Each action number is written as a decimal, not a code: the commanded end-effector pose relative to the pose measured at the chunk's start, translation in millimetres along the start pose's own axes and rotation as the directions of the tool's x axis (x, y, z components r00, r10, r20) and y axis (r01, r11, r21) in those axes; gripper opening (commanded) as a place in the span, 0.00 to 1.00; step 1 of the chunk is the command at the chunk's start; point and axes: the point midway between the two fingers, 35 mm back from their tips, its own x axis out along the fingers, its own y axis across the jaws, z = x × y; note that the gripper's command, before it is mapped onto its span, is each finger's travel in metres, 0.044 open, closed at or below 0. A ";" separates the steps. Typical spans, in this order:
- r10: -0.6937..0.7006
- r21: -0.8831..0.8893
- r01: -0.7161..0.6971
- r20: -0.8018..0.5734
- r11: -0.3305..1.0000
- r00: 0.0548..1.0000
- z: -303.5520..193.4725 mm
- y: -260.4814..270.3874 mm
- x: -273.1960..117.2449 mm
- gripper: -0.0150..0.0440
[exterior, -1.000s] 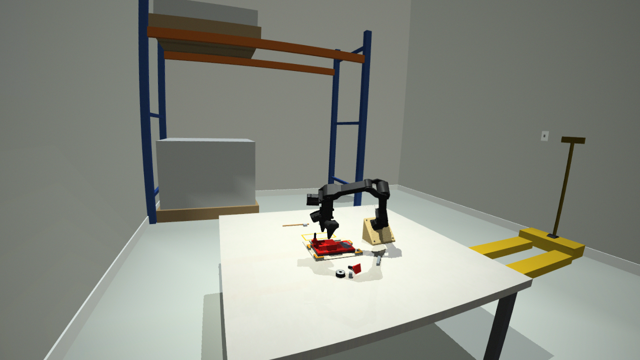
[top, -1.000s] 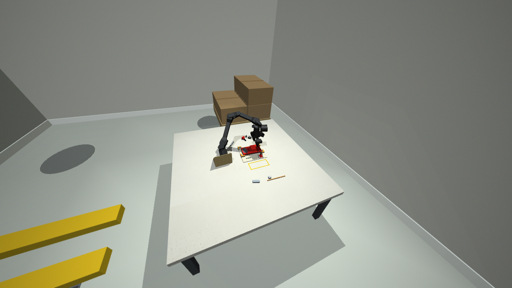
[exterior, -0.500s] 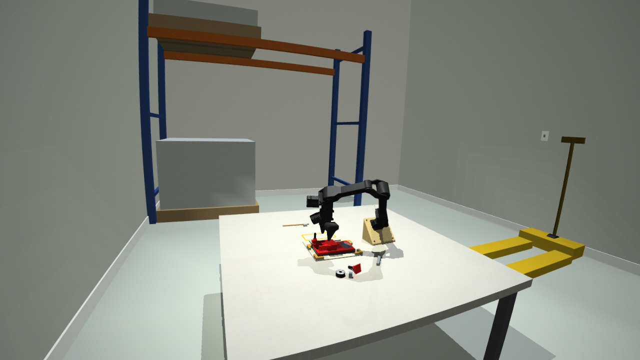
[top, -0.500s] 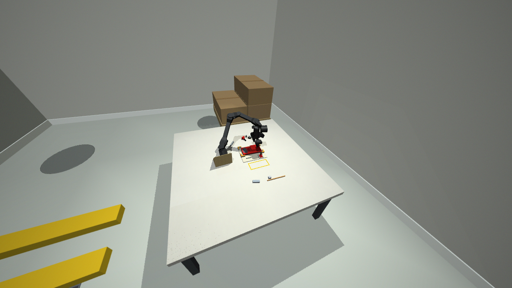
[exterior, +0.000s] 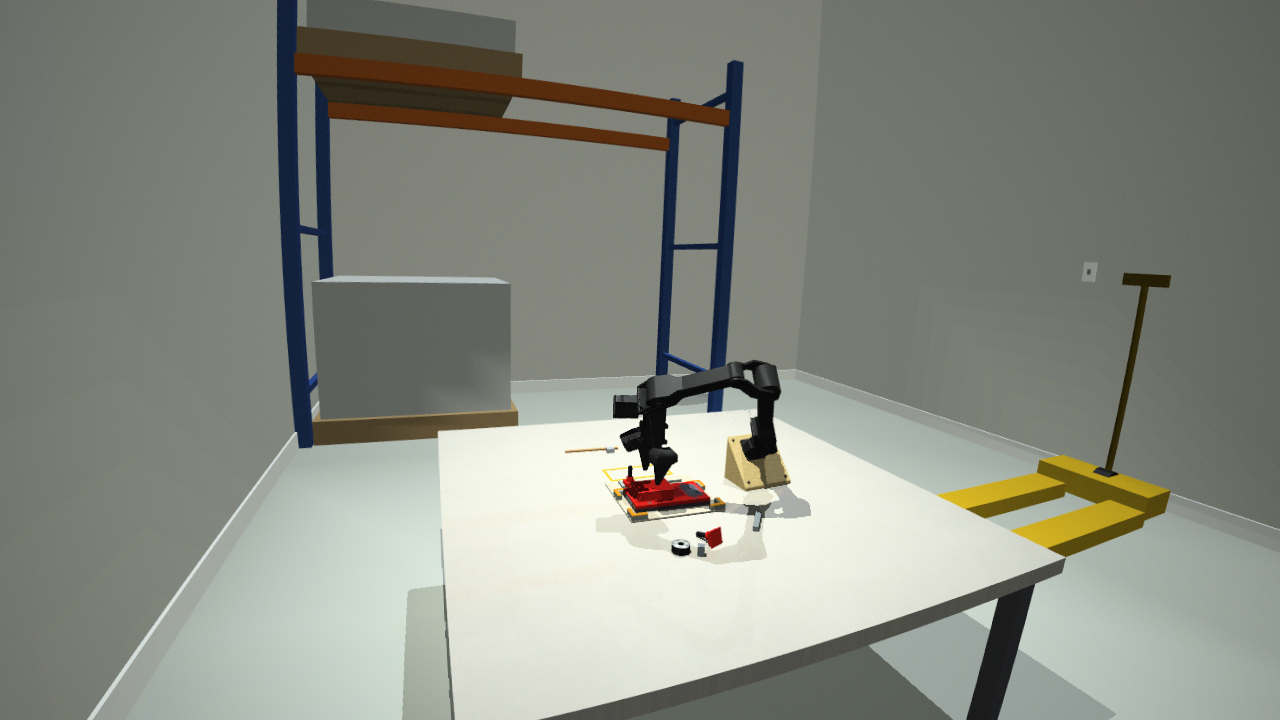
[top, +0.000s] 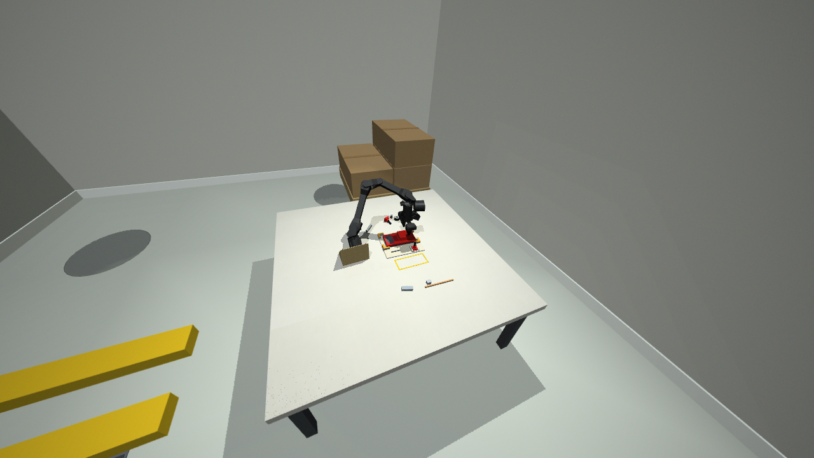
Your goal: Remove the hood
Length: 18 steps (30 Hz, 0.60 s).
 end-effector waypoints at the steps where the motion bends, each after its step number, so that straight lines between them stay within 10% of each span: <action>1: 0.007 0.007 -0.007 -0.002 1.000 1.000 -1.9 0.3 2.8 1.00; 18: 0.008 0.007 -0.008 -0.002 1.000 1.000 -3.2 1.4 12.3 1.00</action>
